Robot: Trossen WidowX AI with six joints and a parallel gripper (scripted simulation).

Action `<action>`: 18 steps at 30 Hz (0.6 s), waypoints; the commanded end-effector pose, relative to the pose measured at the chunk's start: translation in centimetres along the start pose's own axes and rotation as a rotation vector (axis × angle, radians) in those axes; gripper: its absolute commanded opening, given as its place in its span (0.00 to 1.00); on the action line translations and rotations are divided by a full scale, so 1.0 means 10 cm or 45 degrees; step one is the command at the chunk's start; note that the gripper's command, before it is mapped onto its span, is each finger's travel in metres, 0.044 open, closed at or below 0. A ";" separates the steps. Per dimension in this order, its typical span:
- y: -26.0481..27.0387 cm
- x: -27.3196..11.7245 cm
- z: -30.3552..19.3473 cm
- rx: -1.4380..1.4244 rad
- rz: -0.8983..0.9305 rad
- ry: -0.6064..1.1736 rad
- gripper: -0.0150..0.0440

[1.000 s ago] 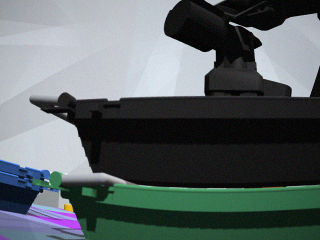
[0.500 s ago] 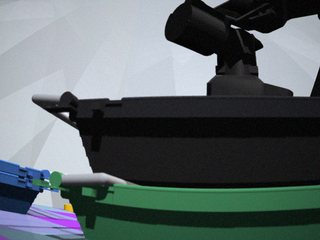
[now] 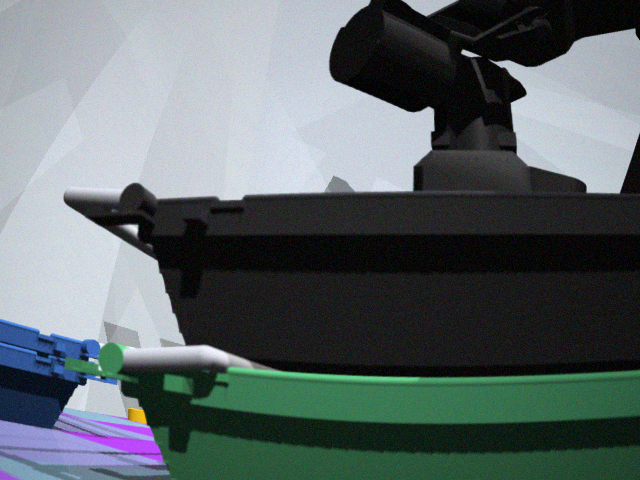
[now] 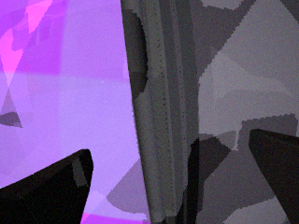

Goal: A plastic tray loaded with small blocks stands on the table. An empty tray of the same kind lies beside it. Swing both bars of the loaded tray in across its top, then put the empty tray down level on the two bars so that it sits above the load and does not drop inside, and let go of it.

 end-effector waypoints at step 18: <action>-0.04 -0.62 -0.04 0.005 0.004 0.008 1.00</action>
Point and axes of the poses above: the point midway between the two fingers, 35 mm back from their tips, its own x axis out along the fingers, its own y axis across the jaws, z = x × y, the point moved 2 cm from there along -x, back along the fingers, and after that the axes turned 3 degrees about -x, right-handed, at the moved point
